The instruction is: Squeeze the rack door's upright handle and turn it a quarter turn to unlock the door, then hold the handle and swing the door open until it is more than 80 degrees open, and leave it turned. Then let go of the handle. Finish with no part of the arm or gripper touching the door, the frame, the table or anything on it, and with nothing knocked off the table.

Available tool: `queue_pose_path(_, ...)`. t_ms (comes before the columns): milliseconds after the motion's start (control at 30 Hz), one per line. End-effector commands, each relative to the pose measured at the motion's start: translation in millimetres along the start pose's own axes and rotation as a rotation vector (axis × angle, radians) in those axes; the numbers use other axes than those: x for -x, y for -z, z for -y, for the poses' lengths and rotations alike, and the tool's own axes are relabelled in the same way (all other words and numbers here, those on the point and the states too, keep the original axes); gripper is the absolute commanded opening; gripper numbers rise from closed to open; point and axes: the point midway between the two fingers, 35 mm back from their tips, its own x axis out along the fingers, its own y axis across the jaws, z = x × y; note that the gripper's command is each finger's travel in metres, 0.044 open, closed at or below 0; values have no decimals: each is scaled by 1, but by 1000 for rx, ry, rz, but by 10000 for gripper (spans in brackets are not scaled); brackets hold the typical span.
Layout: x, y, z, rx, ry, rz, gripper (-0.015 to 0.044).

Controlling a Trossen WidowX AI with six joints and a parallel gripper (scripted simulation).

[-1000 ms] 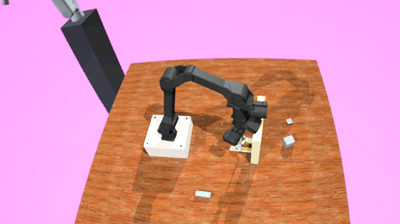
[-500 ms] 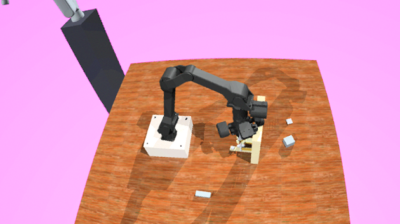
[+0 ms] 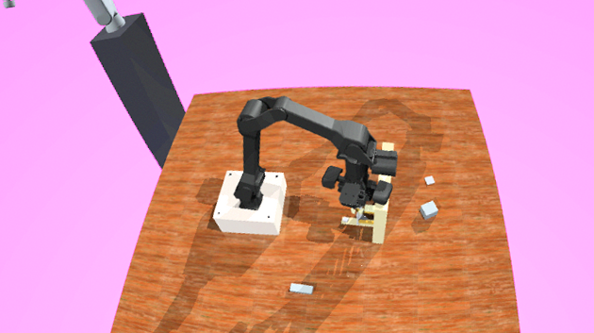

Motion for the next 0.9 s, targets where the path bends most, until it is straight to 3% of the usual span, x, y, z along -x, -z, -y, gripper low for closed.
queue_pose_path(0,-1,1,0,-111,0,-6,10)
queue_pose_path(233,-1,1,0,-111,0,-6,10)
queue_pose_path(567,-1,1,0,-111,0,-6,272)
queue_pose_path(867,-1,1,0,210,-1,-6,281)
